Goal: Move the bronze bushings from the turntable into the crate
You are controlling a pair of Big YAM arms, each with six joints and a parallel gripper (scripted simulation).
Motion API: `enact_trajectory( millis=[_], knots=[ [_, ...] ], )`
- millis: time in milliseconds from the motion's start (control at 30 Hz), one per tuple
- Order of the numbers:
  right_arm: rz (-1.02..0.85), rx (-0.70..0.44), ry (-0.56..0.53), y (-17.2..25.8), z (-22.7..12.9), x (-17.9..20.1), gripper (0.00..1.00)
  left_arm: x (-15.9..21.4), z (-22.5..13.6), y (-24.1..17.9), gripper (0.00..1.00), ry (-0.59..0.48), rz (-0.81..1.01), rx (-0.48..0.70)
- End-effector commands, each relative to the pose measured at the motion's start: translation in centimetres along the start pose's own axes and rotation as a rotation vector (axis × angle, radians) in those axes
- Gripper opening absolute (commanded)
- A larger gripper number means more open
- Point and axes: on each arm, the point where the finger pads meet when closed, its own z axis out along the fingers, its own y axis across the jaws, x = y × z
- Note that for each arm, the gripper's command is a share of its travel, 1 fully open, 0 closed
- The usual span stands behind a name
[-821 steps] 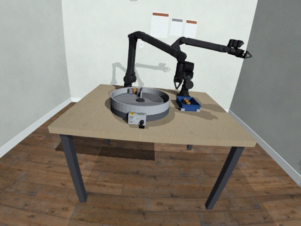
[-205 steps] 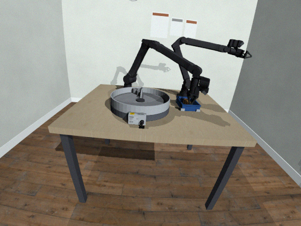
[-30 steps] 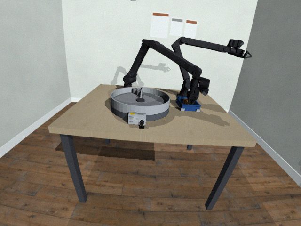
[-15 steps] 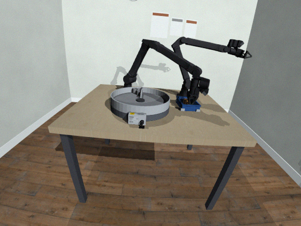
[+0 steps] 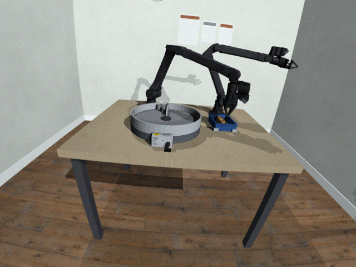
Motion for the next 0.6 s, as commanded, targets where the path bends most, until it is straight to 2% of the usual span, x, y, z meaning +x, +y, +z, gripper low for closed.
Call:
enact_trajectory(
  millis=[0, 33, 67, 133, 200, 567],
  knots=[
    [-0.002, 0.034, -0.054, -0.6, -3.9, -1.8, 0.14, -4.8, 0.4, 0.4, 1.0, -0.087, -0.013, -0.008],
    [-0.002, 0.016, -0.025, -0.6, -2.3, -1.7, 0.14, -4.8, 0.4, 0.4, 1.0, -0.087, -0.013, -0.008],
    [-0.002, 0.016, -0.025, -0.6, -2.7, -1.7, 0.14, -4.8, 0.4, 0.4, 1.0, -0.087, -0.013, -0.008],
    [-0.002, 0.036, -0.057, -0.5, -5.7, -1.7, 0.14, -4.8, 0.4, 0.4, 1.0, -0.087, -0.013, -0.008],
    [-0.002, 0.041, -0.065, -0.5, -6.9, -1.6, 0.14, -4.8, 0.4, 0.4, 1.0, -0.087, -0.013, -0.008],
    [-0.002, 0.01, -0.015, 0.0, -4.9, -0.9, 0.14, -4.8, 0.4, 0.4, 1.0, -0.087, -0.013, -0.008]
  ],
)
